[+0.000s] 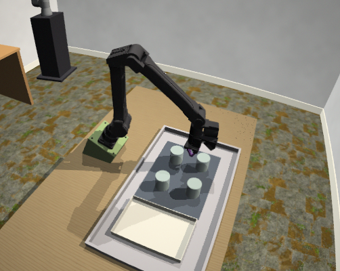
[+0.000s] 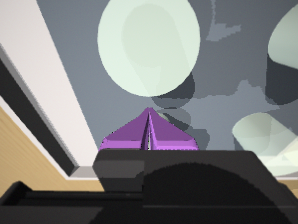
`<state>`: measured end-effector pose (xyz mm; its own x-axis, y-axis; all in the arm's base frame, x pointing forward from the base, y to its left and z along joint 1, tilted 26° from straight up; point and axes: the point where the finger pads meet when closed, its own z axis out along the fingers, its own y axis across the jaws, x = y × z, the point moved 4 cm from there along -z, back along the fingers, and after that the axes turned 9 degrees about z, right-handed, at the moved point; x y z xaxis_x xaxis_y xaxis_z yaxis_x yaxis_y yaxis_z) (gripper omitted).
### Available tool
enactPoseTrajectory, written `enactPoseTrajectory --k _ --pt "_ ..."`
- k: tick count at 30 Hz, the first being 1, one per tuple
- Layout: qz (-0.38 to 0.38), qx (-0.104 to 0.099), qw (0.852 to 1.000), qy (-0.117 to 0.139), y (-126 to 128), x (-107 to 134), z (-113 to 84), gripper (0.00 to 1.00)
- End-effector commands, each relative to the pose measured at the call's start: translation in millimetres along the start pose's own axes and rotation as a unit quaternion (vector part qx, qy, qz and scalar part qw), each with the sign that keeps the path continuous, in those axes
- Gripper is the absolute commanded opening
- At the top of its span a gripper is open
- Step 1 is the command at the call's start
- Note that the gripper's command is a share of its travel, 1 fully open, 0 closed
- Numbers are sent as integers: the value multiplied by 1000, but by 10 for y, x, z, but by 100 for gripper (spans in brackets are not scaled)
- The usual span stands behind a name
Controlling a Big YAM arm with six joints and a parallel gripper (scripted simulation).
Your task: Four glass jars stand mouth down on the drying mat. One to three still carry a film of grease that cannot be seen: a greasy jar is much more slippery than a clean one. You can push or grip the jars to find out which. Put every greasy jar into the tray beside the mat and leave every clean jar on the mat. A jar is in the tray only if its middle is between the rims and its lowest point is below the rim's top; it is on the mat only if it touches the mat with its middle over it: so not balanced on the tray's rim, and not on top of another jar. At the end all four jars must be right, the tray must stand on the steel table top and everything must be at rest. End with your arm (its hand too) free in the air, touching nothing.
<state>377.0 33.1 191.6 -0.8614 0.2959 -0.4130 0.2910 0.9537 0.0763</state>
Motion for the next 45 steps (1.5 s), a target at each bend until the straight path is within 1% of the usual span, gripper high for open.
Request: enactPoseTrajectory --k 1,45 --pt "0 -3 1000 -8 -2 -95 -13 0" --pt "0 -3 1000 -8 6 -145 -14 0"
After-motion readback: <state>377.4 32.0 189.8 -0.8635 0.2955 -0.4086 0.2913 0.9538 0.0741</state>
